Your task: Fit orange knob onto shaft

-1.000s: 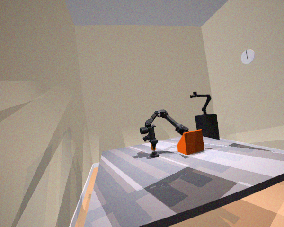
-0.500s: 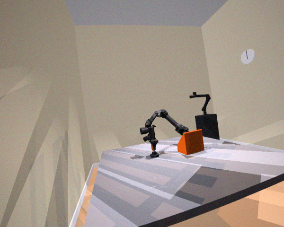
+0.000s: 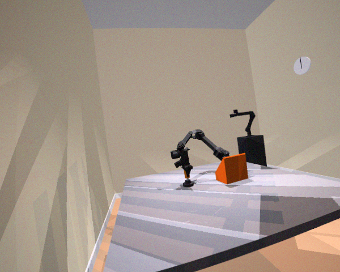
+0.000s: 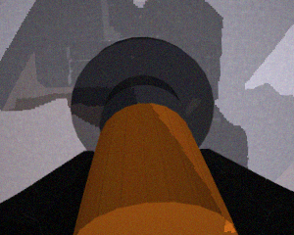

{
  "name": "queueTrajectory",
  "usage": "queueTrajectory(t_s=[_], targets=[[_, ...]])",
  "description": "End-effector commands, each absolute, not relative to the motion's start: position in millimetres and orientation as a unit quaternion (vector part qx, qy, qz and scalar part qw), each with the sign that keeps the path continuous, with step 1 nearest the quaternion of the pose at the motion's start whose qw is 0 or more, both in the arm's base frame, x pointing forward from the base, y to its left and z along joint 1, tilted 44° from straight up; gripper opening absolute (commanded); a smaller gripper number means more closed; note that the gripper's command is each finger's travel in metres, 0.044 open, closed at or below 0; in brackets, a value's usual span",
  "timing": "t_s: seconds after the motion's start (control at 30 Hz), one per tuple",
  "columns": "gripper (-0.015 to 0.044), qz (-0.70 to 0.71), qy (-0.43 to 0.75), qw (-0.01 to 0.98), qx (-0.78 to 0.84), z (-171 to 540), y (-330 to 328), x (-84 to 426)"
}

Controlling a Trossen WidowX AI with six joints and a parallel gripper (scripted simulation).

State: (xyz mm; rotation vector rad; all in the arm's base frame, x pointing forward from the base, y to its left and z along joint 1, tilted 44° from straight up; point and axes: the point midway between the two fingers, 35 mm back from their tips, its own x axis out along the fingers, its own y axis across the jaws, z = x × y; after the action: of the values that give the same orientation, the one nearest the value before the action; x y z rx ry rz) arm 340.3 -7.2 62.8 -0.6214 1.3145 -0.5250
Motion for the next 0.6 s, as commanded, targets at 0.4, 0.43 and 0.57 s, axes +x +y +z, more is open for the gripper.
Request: queueTrajectory(t_s=[0.4, 0.43, 0.57], targets=[[0.0, -0.176, 0.613, 0.684, -0.353, 61.7, -8.4, 340.5], [0.0, -0.176, 0.613, 0.684, -0.353, 61.5, -8.6, 340.6], [0.0, -0.176, 0.613, 0.684, -0.353, 61.1, -9.3, 341.3]])
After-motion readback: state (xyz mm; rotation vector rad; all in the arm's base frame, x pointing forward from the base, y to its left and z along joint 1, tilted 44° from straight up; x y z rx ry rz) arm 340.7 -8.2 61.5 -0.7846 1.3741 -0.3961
